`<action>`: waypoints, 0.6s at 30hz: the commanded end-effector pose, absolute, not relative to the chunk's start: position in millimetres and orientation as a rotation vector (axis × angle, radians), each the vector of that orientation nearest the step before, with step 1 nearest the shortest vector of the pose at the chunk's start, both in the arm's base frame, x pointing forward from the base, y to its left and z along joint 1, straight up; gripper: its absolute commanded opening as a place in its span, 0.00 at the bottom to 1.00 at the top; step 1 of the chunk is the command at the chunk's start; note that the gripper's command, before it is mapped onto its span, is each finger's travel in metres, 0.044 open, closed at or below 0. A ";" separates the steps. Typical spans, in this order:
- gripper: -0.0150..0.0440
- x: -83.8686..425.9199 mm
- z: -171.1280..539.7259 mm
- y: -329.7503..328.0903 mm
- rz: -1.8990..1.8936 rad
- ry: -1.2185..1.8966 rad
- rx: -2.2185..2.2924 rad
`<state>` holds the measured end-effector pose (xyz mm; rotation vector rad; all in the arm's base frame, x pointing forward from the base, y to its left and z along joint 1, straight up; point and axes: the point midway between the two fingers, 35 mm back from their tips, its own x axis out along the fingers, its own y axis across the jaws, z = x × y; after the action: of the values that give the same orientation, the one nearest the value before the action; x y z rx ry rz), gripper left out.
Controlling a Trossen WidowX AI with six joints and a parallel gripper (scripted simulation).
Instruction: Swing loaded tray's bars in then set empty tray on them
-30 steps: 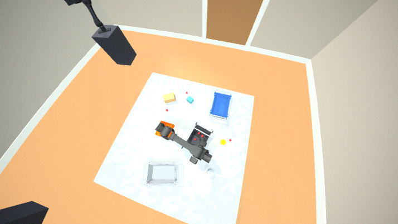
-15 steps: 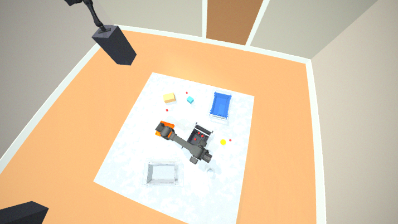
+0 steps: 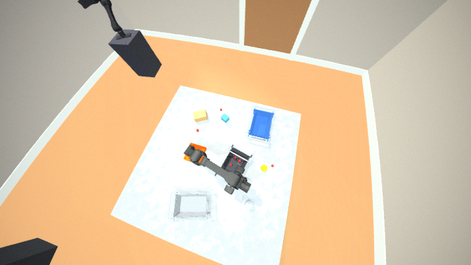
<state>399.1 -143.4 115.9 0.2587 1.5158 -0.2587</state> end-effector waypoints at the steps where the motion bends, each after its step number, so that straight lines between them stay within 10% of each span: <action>1: 0.70 399.9 127.9 -143.8 -0.259 1.513 0.258; 8: 1.00 342.9 123.0 -210.3 -0.709 1.417 0.713; 18: 1.00 222.6 121.8 -285.3 -1.459 0.981 1.467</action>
<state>276.5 -262.3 124.7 1.1547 1.2040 -1.1438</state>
